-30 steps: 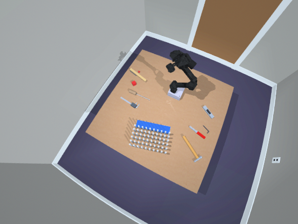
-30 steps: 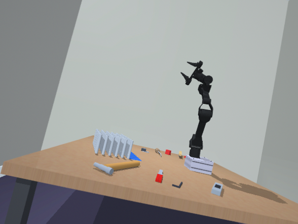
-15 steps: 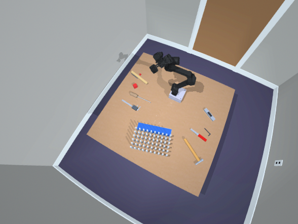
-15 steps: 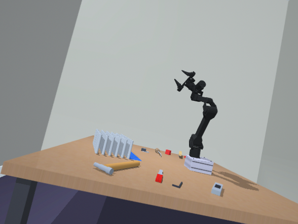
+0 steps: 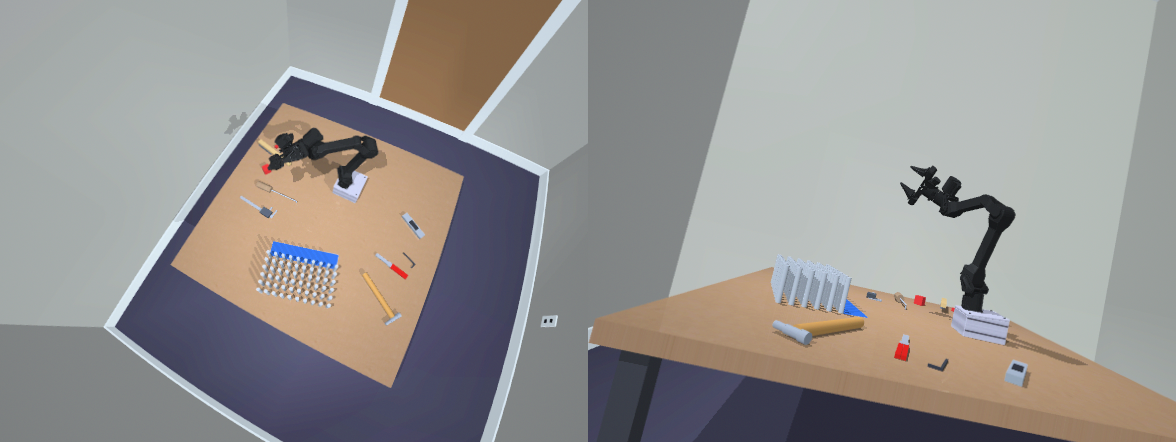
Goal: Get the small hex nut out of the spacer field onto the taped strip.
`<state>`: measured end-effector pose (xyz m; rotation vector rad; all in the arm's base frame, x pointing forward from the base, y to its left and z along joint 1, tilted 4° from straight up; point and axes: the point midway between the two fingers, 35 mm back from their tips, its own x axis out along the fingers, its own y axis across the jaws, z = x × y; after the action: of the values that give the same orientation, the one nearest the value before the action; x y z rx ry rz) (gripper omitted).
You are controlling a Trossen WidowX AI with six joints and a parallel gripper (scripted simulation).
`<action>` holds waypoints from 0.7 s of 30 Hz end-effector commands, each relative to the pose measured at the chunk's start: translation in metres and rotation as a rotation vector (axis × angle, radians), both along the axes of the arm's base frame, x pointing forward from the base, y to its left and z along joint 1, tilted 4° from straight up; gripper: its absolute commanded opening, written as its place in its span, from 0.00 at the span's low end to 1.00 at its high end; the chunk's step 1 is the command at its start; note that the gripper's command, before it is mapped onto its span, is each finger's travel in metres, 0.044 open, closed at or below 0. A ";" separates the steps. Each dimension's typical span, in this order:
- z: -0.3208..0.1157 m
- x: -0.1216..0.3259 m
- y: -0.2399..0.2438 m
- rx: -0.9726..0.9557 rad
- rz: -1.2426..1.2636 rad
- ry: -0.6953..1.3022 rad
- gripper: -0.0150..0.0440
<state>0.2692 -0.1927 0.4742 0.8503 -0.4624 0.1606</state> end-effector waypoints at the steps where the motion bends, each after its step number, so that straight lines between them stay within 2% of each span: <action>1: -0.058 0.045 0.000 -0.043 -0.032 0.110 1.00; 12: -0.194 0.119 0.046 -0.253 -0.029 0.417 1.00; 21: -0.315 0.137 0.117 -0.565 0.078 0.689 1.00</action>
<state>0.4049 -0.1059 0.2108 0.4501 0.1218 0.0273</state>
